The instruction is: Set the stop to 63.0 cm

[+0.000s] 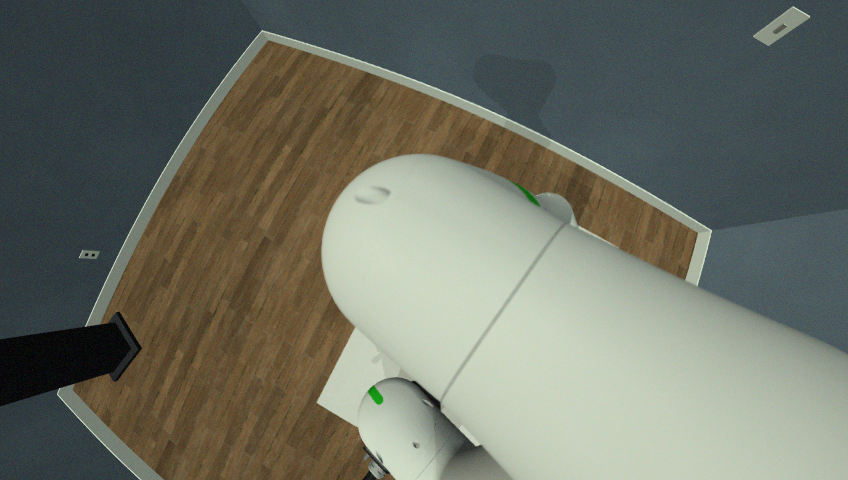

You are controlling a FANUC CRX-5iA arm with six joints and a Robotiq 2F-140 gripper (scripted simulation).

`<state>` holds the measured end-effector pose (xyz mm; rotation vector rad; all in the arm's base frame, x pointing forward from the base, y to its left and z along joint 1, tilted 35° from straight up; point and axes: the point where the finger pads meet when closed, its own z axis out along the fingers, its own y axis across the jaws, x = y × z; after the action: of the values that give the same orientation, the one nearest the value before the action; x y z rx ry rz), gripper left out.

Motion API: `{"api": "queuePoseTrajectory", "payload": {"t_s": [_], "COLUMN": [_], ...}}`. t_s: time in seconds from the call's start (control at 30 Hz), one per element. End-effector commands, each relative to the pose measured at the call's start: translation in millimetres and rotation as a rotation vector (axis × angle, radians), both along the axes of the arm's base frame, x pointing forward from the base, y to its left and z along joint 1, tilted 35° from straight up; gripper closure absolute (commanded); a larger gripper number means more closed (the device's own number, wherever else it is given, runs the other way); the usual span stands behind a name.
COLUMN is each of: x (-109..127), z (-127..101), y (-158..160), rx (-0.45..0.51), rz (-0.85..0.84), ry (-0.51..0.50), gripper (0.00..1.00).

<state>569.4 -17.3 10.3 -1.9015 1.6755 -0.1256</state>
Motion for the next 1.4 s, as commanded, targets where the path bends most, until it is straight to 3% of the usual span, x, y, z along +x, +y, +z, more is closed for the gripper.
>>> {"api": "queuePoseTrajectory", "payload": {"t_s": [0.0,0.37,0.77,1.37], "x": [-7.9,-27.4,-43.4,-34.1], "z": [2.1,-1.6,-22.3,-50.2], "y": [-2.6,-5.5,-2.1,9.1], "rx": [0.0,0.0,0.0,0.0], "rz": [0.0,0.0,0.0,0.0], "ry": [0.001,0.001,0.001,0.001], "gripper": [0.96,0.96,0.96,0.96]}}
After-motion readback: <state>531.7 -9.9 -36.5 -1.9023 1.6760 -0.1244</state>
